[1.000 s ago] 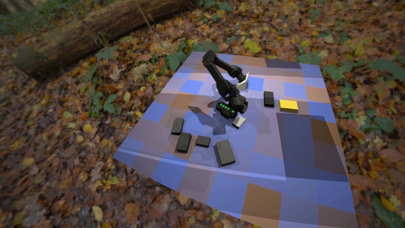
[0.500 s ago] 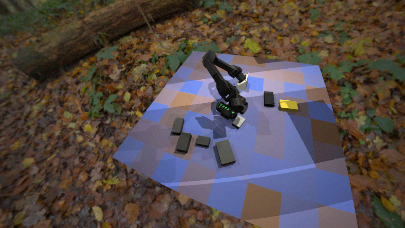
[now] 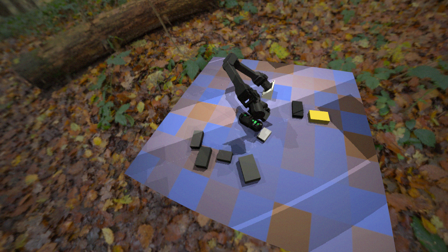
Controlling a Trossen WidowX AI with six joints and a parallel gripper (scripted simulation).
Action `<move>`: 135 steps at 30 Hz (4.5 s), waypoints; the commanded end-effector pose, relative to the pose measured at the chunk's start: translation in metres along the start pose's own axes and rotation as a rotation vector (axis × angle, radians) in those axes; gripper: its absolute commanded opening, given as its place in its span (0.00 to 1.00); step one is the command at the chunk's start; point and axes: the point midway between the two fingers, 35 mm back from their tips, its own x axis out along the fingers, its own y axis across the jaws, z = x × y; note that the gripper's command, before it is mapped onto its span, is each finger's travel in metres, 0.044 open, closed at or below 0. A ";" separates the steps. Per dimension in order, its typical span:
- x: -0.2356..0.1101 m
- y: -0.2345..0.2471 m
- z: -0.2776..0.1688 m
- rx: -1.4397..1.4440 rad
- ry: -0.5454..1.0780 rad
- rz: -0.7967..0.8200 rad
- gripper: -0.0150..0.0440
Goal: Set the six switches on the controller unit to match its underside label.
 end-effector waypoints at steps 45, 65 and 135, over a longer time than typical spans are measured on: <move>-0.071 0.000 -0.029 0.014 -0.010 -0.004 0.47; -0.071 0.000 -0.029 0.010 -0.009 -0.009 0.34; -0.065 0.047 -0.023 0.014 0.006 0.000 0.79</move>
